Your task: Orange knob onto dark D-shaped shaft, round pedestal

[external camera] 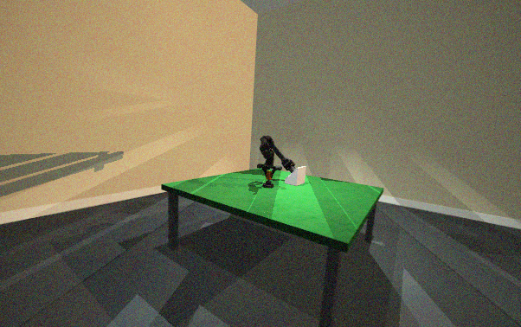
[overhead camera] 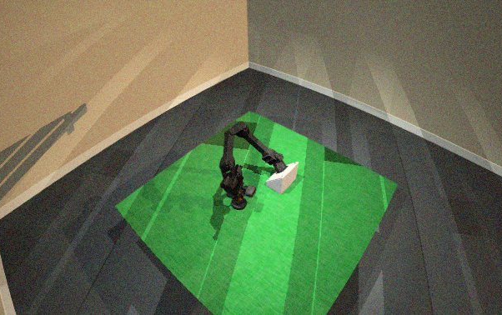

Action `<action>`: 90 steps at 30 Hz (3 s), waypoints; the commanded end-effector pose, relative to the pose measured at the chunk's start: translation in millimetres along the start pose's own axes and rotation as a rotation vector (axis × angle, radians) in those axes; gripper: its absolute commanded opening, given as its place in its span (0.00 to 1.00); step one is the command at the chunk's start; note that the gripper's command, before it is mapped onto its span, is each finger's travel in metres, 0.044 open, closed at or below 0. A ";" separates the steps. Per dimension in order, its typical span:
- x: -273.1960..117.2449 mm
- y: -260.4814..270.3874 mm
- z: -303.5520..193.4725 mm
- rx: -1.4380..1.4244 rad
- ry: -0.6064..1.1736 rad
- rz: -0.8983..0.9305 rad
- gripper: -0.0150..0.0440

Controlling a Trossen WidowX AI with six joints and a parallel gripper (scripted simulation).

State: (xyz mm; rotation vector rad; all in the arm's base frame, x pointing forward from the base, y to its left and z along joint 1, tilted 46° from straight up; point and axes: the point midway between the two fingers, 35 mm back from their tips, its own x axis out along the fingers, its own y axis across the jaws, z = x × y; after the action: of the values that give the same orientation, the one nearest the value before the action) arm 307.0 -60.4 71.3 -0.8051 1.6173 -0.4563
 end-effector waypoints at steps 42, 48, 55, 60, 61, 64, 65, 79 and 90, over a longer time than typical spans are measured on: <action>-1.0 -0.2 1.4 -0.219 -0.002 0.000 0.25; 0.5 -0.3 0.9 -0.219 -0.002 0.000 0.25; 0.6 -0.1 0.2 -0.219 -0.002 0.000 0.25; 1.1 0.1 -0.2 -0.219 -0.002 0.000 0.25; 1.1 0.1 -0.2 -0.219 -0.002 0.000 0.25; 1.5 0.3 -0.5 -0.219 -0.002 0.000 0.25; 1.5 0.3 -0.5 -0.219 -0.002 0.000 0.25; -3.3 -0.1 0.4 -0.335 -0.002 0.000 0.25; 1.1 -0.3 0.6 -0.429 -0.002 0.000 0.25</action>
State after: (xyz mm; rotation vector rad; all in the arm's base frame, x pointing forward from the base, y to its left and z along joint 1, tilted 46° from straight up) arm 307.5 -60.6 71.3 -1.1159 1.7380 -0.1122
